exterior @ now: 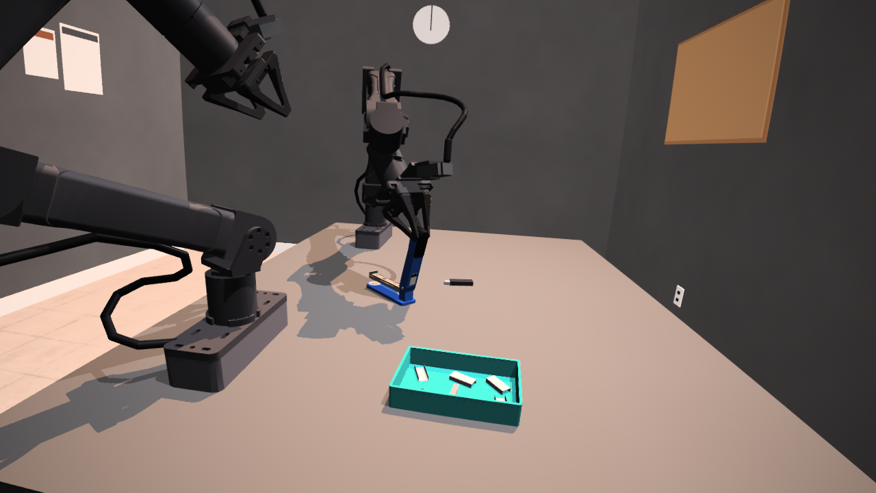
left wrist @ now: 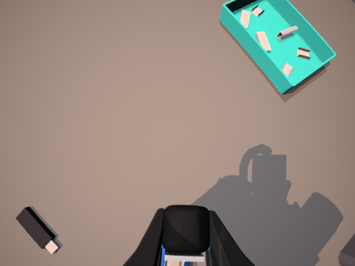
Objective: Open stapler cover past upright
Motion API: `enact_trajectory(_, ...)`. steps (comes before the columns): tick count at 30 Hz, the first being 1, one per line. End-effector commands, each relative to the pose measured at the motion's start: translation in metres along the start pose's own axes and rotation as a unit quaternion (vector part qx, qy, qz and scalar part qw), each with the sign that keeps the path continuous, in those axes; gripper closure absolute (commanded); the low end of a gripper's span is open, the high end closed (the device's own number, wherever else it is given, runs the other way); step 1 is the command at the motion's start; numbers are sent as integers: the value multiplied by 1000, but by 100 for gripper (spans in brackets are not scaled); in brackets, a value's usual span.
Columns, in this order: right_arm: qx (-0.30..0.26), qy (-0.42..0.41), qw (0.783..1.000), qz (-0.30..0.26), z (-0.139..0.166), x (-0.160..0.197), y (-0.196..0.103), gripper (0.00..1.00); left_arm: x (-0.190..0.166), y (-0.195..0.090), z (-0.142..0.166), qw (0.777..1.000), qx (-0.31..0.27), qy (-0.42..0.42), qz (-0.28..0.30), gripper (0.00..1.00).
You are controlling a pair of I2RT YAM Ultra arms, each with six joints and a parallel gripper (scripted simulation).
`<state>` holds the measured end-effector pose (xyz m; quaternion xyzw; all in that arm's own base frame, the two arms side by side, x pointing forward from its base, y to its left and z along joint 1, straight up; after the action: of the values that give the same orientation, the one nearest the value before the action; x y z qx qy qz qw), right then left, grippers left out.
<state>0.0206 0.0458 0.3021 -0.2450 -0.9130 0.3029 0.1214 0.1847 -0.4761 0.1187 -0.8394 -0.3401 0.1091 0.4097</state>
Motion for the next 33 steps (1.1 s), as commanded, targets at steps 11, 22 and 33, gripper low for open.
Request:
enact_trajectory(11,-4,4,1000,1,-1,0,-4,44,5,4,-5,999,48,-6,6,83)
enact_trajectory(22,-4,4,1000,1,-1,0,-4,44,1,-7,2,999,41,-3,3,57)
enact_trajectory(33,-4,4,1000,1,-1,0,-4,44,0,-26,-4,999,37,-4,4,57)
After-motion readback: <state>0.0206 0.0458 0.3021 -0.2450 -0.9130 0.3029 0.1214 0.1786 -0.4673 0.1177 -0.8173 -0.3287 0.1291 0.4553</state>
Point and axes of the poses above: on each arm, the point where the finger pads meet when closed, its own y axis out along the fingers, its own x axis across the jaws, z = x × y, the point moved 3 cm from there along -y, back along the fingers, and after that the axes turned 9 degrees about y, right-handed, at the moved point
